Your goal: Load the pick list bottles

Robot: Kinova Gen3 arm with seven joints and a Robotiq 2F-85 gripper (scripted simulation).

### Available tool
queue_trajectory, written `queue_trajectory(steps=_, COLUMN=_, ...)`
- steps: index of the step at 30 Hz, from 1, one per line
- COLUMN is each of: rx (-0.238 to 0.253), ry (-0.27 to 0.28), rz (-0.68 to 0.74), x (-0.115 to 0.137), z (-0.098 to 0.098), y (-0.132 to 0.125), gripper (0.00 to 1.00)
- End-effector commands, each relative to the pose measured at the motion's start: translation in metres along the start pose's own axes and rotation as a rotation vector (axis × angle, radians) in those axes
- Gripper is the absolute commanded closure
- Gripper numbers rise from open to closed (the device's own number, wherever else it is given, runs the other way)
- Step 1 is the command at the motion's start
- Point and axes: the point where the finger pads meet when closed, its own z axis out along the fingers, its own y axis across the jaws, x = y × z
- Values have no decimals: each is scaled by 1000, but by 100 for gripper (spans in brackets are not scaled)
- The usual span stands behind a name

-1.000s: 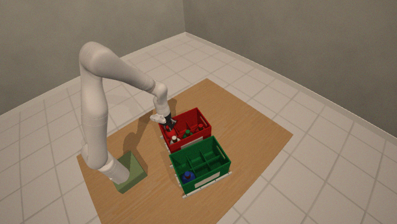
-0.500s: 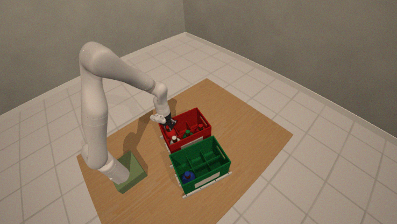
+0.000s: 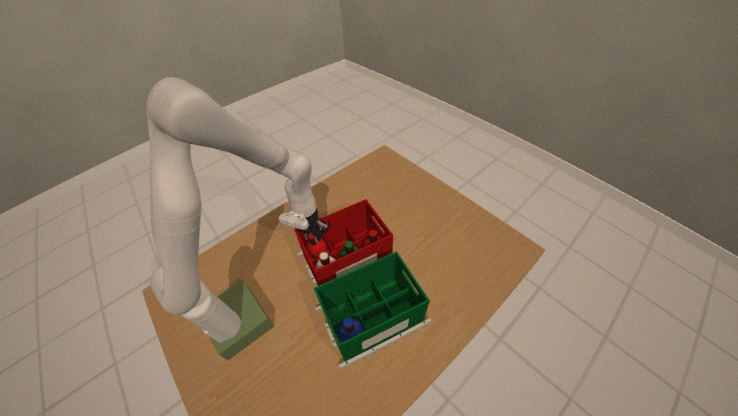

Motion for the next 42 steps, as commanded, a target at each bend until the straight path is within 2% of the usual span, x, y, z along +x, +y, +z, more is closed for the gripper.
queue_trajectory(steps=1, rx=1, ry=-2, rz=0, x=-1, z=-1, y=0, gripper=90)
queue_trajectory(steps=13, rx=1, ry=-2, rz=0, x=-1, z=-1, y=0, gripper=90)
queue_trajectory(steps=14, rx=1, ry=-2, rz=0, x=-1, z=3, y=0, gripper=33)
queue_trajectory(steps=42, rx=1, ry=-2, rz=0, x=-1, z=3, y=0, gripper=33)
